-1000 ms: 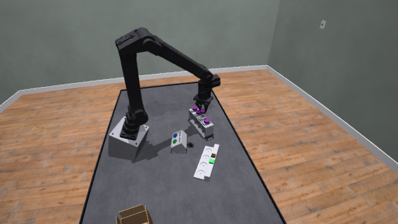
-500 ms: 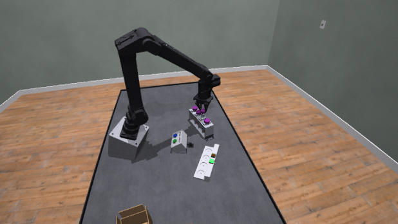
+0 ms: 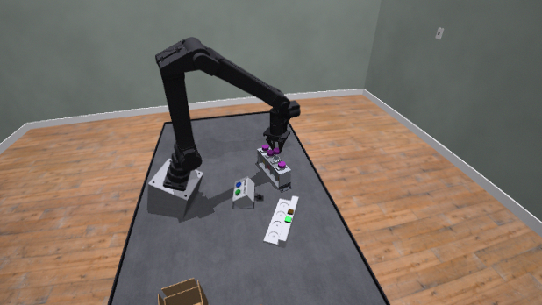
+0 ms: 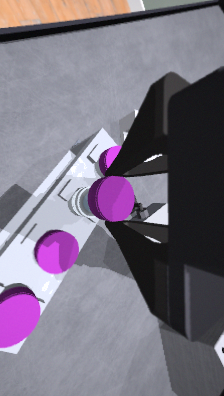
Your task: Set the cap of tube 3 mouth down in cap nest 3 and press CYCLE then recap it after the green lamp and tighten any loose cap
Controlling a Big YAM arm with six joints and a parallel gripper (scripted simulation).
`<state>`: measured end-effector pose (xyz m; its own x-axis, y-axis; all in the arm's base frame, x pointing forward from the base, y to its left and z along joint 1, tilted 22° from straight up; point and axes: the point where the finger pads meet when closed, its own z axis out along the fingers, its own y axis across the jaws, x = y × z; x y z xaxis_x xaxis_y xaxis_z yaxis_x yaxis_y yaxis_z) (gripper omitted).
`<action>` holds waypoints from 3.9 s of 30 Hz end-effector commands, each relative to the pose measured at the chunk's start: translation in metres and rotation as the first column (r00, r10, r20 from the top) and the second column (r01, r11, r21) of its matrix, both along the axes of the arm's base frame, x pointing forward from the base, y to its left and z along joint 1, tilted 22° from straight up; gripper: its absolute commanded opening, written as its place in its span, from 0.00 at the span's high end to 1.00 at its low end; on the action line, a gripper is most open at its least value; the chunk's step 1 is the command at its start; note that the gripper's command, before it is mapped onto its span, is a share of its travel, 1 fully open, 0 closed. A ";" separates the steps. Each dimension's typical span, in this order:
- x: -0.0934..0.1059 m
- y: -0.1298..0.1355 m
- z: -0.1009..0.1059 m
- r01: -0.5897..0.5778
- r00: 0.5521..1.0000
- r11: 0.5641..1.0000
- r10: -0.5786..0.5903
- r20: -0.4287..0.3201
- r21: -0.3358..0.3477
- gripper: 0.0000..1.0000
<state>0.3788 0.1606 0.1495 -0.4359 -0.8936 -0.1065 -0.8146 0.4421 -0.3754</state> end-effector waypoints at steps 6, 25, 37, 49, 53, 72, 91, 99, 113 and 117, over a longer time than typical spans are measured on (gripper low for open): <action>-0.005 -0.008 -0.002 0.019 1.000 1.000 -0.019 -0.011 -0.006 1.00; 0.013 -0.007 -0.016 0.008 1.000 1.000 -0.009 0.025 0.012 1.00; 0.025 -0.002 -0.017 0.007 1.000 1.000 -0.007 0.022 0.010 1.00; 0.029 0.000 -0.010 0.010 0.999 1.000 -0.011 0.035 0.018 1.00; 0.030 0.000 -0.011 0.008 1.000 1.000 -0.009 0.030 0.014 1.00; 0.030 0.000 -0.010 0.008 1.000 1.000 -0.008 0.029 0.014 1.00; 0.031 -0.001 -0.008 0.009 0.999 1.000 -0.009 0.031 0.015 1.00; 0.029 -0.002 -0.017 0.008 1.000 1.000 -0.008 0.022 0.010 1.00; 0.016 -0.009 -0.030 0.010 1.000 1.000 -0.010 -0.001 -0.002 1.00; 0.015 -0.009 -0.029 0.011 1.000 1.000 -0.011 0.003 0.001 1.00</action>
